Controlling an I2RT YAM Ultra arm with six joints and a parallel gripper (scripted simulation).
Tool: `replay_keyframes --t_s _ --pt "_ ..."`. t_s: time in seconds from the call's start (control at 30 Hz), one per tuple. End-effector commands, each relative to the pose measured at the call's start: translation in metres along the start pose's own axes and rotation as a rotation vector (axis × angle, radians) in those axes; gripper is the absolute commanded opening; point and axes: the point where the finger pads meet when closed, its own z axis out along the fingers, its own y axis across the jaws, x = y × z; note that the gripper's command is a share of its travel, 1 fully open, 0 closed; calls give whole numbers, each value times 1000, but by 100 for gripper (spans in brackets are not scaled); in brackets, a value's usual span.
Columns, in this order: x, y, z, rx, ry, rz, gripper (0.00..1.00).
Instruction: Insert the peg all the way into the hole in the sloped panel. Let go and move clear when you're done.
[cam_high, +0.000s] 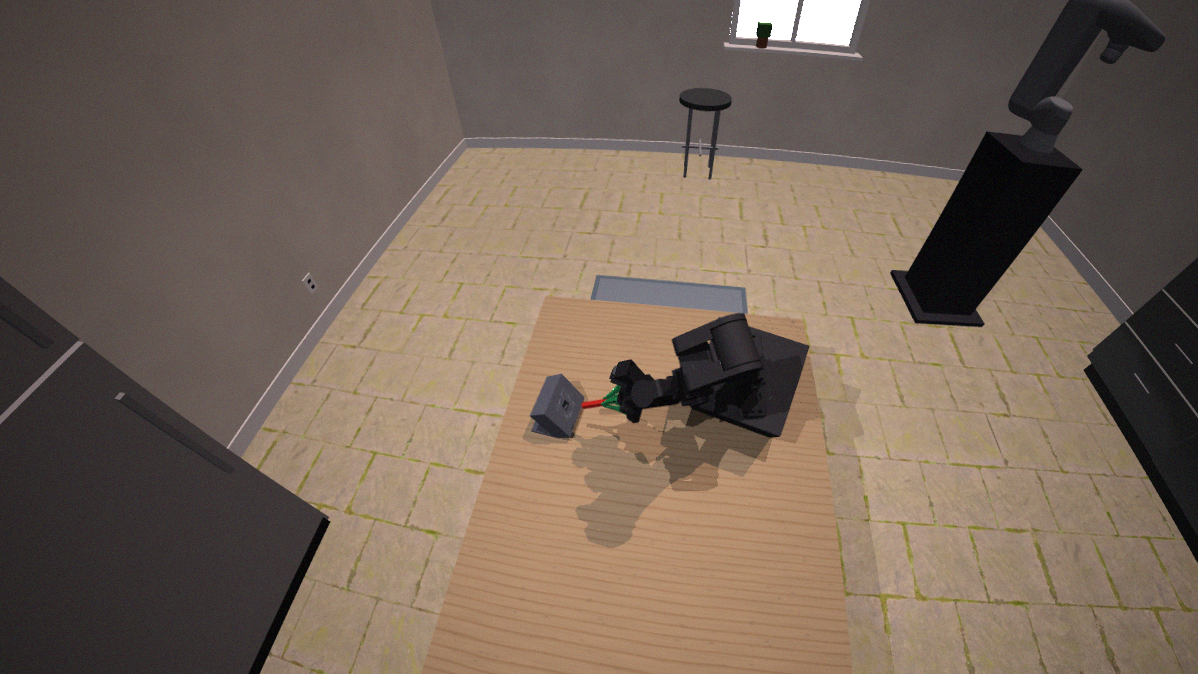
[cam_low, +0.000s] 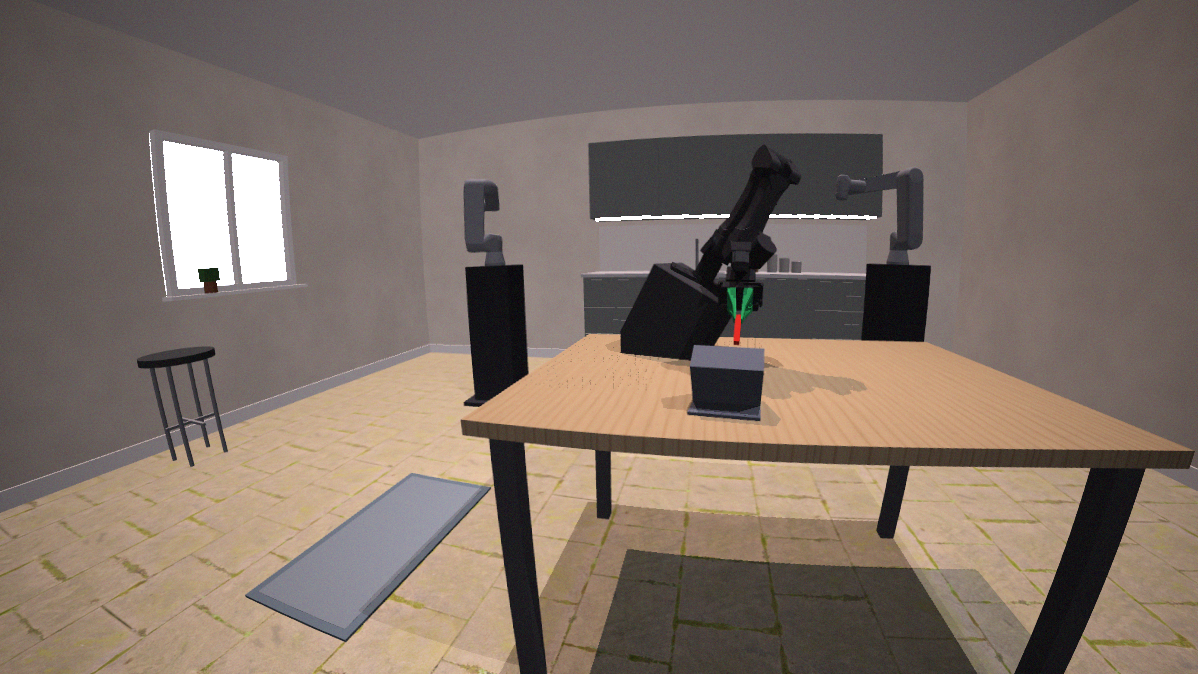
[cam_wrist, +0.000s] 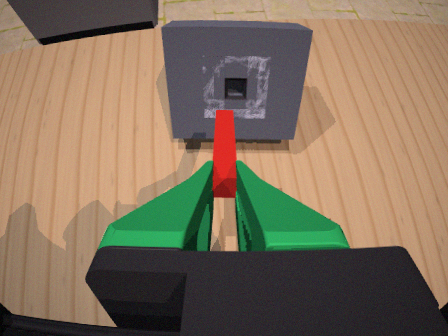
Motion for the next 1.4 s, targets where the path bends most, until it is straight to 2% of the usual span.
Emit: replay_keyframes --t_s 0.0,0.6,1.37 --pt "0 -11 -3 16 -17 2 0" --pt "0 -13 7 1 -34 1 0" --pt "-8 -13 35 -3 -38 0 0"
